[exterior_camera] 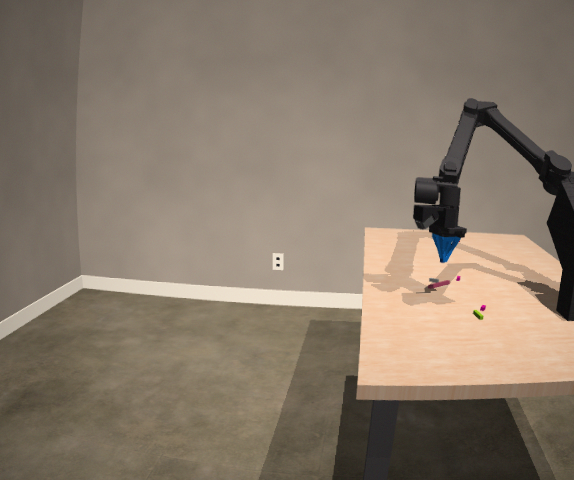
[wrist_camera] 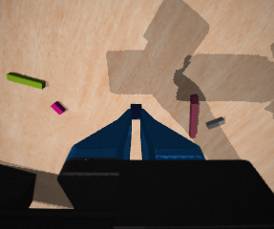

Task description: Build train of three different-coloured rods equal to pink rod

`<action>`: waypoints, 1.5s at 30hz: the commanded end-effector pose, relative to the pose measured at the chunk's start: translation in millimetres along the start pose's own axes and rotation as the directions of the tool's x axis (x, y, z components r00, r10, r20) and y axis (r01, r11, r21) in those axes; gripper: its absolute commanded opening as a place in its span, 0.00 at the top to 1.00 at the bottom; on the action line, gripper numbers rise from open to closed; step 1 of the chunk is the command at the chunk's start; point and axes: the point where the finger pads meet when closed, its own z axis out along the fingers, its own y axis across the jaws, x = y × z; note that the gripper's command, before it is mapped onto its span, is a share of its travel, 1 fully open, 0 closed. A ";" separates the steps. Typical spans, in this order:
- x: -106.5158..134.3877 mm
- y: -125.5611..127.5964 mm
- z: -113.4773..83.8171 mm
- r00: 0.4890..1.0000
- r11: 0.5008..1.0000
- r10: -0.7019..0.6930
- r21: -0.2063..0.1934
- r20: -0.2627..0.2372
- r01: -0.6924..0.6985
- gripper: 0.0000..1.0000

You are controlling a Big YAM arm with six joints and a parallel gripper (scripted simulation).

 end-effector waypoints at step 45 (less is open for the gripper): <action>148.8 -39.7 2.6 0.891 0.892 -0.452 -0.027 -0.040 0.451 0.96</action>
